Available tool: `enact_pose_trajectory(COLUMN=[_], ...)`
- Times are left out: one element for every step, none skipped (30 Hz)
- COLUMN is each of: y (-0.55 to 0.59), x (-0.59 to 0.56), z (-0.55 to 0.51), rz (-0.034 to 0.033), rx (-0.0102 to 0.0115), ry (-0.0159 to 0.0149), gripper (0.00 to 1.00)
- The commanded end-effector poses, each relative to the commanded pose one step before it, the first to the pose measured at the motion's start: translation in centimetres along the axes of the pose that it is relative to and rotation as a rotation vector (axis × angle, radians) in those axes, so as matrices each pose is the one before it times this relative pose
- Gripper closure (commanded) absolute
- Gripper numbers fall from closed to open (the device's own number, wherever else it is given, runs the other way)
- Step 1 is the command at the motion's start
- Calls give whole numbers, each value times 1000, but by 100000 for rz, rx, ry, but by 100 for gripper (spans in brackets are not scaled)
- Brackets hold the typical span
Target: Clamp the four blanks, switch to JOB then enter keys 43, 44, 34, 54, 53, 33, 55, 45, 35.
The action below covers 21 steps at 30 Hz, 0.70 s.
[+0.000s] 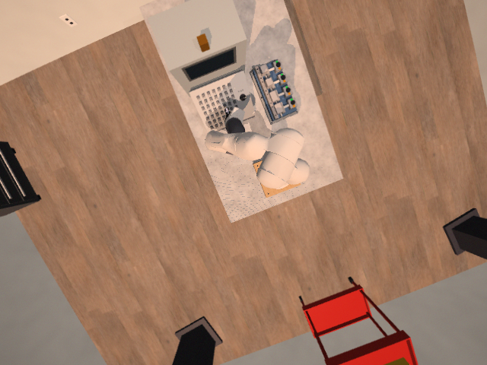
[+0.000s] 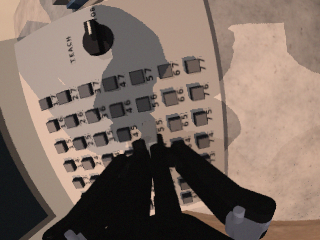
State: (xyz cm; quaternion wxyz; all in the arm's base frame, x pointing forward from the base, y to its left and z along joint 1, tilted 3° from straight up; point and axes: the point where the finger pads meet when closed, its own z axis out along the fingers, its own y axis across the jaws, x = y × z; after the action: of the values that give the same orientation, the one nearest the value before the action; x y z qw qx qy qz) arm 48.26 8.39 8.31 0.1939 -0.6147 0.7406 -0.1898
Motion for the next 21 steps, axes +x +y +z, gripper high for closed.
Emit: enact_pose_trajectory(y=[-182, 2, 1, 0, -1, -4, -1, 4, 0, -6, 5, -1, -1, 1, 0, 0, -3, 2, -2, 2, -1], x=[209, -1, -1, 0, 1, 2, 1, -3, 0, 4, -3, 1, 1, -1, 0, 0, 3, -3, 3, -2, 1], z=[-92, -40, -51, -63, -76, -89, -105, -123, -137, -151, -168, -179, -190, -199, 0, 0, -203, -206, -204, -200, -191], rz=[1452, 4, 3, 1, -3, -7, -4, 7, -1, -10, 9, -2, -2, 3, 0, 0, -6, 6, -6, 5, -2], rx=[638, -1, -1, 0, 1, 3, 0, -5, 1, 8, -7, 2, 2, -2, 0, 0, 5, -4, 4, -3, 2], ry=[292, -3, -2, -1, 2, 6, 3, -5, 0, 7, -6, 1, 2, -2, 0, 0, 4, -4, 4, -4, 2], gripper=[100, 100, 100, 100, 100, 100, 100, 100, 100, 100, 100, 100, 100, 100, 100, 100, 100, 100, 100, 100, 100])
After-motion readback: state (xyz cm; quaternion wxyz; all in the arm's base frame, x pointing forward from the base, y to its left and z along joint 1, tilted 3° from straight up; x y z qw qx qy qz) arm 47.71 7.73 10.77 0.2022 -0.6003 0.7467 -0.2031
